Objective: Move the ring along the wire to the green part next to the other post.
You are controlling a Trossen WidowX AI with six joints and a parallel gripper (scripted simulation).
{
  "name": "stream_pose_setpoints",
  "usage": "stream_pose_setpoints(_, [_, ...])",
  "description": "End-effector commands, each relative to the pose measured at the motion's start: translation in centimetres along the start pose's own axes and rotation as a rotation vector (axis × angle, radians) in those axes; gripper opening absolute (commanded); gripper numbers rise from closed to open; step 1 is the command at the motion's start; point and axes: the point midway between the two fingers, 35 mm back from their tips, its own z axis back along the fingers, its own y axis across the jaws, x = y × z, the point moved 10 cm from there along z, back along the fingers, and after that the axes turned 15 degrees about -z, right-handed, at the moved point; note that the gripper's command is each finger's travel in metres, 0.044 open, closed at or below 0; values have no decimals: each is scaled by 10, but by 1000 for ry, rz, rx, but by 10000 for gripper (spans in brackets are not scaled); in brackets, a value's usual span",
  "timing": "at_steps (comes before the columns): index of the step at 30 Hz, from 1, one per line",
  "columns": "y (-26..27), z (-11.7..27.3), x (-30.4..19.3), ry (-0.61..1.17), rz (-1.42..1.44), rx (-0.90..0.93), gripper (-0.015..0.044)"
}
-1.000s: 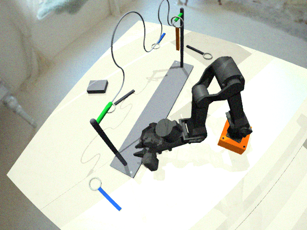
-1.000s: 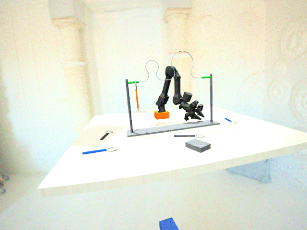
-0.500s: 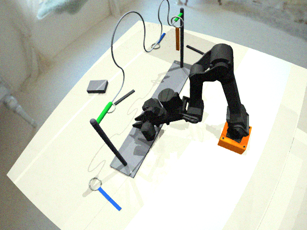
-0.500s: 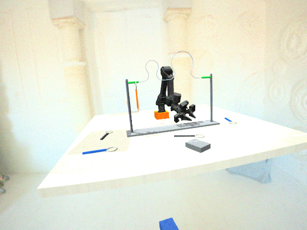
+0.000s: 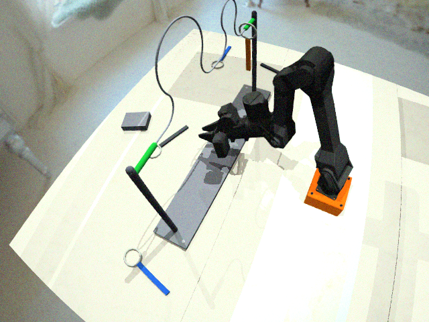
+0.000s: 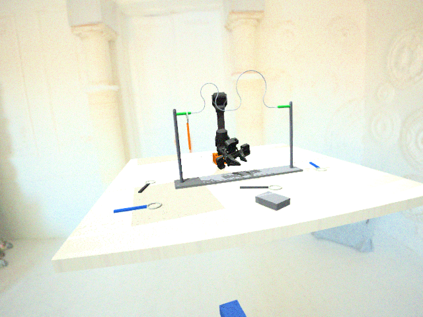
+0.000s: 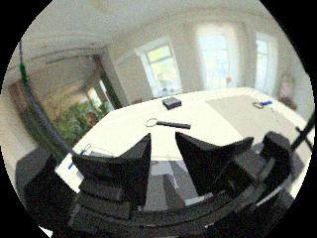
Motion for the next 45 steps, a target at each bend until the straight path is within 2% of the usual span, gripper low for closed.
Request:
stream_pose_setpoints(1, [-23,14,13,-46,23,-11,160])
stream_pose_setpoints(17, [-97,104,44,-207,152,-101,160])
stream_pose_setpoints(32, [-133,204,46,-304,311,-218,160])
stream_pose_setpoints(37, [-134,206,50,-308,313,-220,160])
stream_pose_setpoints(45, [-121,175,102,-338,261,-189,160])
